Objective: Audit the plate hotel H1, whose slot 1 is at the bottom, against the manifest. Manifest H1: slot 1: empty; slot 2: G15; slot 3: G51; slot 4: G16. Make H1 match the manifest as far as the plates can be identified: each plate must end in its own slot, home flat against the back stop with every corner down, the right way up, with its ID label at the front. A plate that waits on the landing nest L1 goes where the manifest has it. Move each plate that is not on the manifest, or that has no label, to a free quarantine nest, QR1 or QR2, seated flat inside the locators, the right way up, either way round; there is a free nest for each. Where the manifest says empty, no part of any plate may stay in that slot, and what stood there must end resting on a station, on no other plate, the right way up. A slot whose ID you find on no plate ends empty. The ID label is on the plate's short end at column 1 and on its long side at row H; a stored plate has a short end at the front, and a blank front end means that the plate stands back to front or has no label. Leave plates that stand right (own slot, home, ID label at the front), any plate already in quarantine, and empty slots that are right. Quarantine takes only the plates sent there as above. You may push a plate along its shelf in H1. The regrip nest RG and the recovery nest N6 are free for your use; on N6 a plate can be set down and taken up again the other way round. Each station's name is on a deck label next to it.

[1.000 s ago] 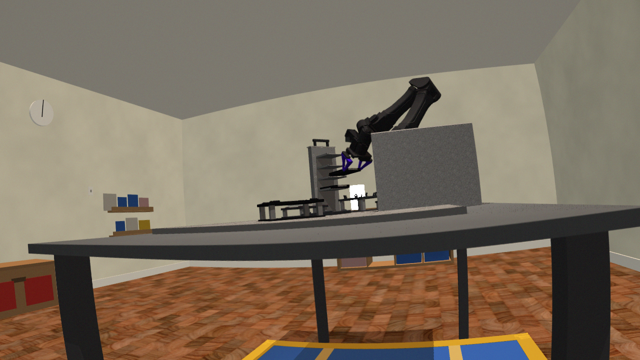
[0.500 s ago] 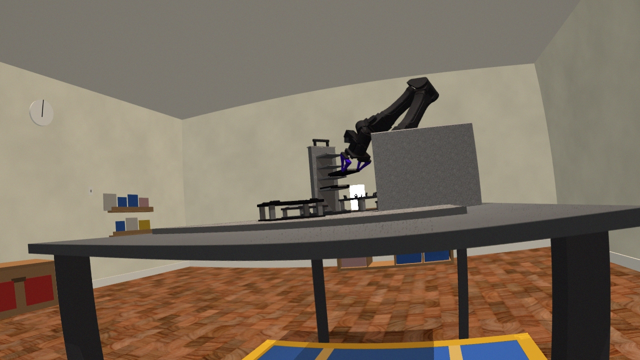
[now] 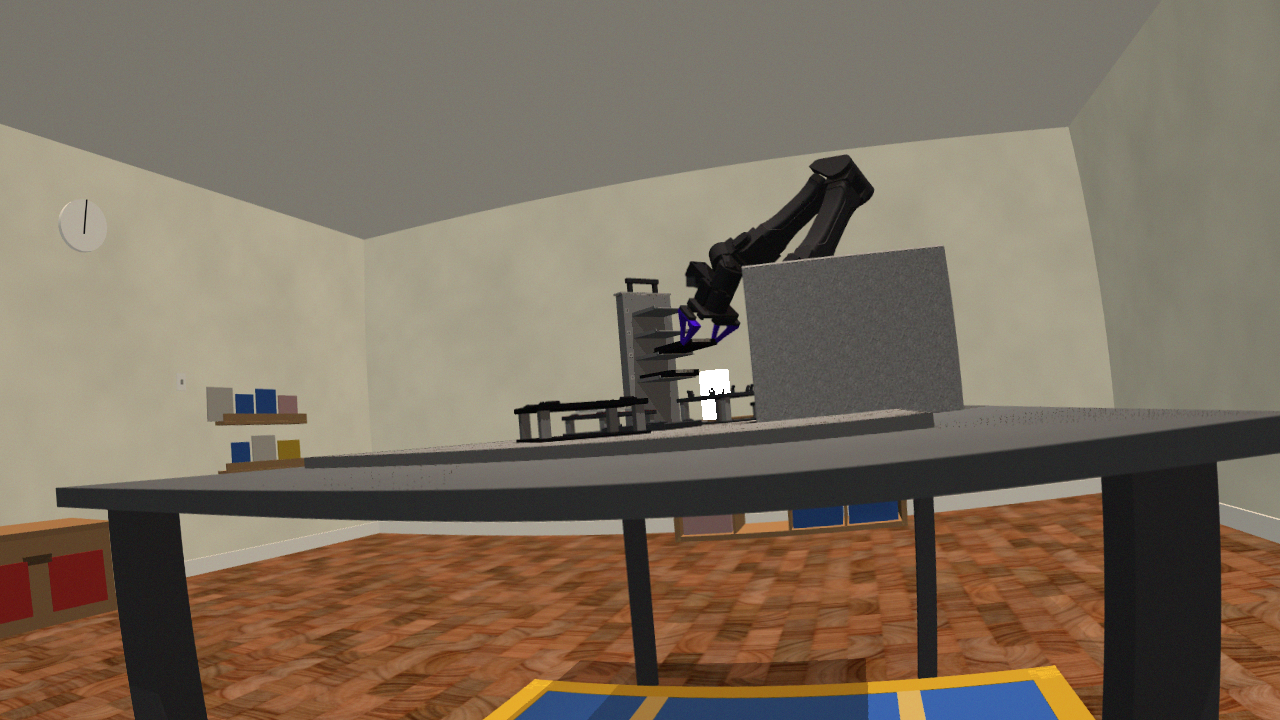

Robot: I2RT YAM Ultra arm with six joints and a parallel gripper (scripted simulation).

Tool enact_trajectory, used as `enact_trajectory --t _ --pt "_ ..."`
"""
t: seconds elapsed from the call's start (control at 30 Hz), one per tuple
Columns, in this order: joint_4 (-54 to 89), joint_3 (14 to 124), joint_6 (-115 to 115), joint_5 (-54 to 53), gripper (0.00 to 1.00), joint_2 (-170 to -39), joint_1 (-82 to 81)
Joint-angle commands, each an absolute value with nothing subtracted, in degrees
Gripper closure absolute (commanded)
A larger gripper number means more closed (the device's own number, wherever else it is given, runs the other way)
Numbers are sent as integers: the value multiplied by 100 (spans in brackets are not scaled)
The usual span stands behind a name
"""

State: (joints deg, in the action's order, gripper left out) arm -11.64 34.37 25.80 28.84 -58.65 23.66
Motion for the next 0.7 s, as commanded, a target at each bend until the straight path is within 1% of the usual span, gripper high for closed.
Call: enact_trajectory --t 0.0,0.67 --pt "-1199 3497 2587 2815 14 -5880 2362" --pt "-1290 3697 2603 2751 14 -6161 2426"
